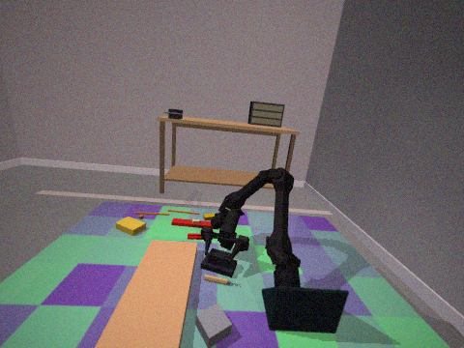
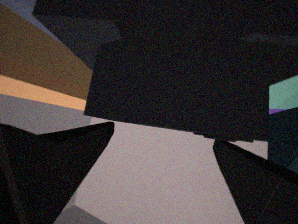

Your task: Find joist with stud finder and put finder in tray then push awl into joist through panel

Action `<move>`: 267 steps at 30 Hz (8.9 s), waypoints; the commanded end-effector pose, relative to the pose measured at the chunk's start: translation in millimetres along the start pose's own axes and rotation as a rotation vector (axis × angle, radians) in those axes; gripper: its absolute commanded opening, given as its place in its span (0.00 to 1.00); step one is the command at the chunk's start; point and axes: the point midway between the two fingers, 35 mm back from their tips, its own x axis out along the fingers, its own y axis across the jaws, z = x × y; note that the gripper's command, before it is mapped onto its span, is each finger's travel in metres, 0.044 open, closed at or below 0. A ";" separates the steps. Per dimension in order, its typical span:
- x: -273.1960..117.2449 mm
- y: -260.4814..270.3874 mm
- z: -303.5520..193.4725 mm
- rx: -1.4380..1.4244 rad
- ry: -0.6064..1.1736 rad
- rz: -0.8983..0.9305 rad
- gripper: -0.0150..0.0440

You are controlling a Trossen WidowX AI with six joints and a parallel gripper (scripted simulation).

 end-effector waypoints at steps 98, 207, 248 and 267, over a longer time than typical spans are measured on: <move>0.5 1.1 -1.8 -1.522 -1.085 -0.696 1.00; -19.2 143.4 -103.2 -1.777 -0.961 -0.810 0.25; 5.7 172.3 -61.6 -1.824 -0.945 -0.827 0.25; 15.5 171.9 -38.0 -1.824 -0.948 -0.828 0.25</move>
